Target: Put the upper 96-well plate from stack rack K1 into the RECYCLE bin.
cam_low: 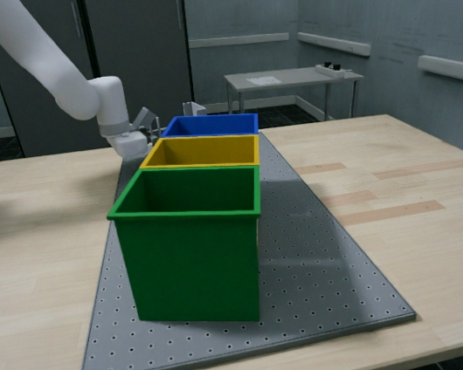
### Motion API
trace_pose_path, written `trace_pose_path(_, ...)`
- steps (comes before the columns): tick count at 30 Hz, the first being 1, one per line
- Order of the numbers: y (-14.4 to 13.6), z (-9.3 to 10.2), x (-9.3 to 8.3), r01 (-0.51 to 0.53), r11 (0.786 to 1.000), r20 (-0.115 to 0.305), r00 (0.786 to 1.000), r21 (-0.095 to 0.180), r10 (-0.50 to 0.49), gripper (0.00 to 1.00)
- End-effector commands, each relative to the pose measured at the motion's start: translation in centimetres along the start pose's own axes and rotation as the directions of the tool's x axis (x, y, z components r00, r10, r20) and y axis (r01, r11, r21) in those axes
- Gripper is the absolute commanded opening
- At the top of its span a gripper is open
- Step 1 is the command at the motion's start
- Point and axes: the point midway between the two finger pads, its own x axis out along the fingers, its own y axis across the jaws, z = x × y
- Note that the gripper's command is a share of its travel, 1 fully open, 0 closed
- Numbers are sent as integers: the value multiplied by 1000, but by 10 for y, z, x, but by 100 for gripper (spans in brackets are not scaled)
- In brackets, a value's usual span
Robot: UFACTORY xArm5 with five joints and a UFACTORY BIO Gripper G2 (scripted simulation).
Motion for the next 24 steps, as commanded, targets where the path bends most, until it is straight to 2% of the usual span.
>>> trace_pose_path(1,0,1,1,0,1000,3,1000,3,0,37)
trace_pose_path(24,0,-13,1,0,1000,3,1000,3,0,37)
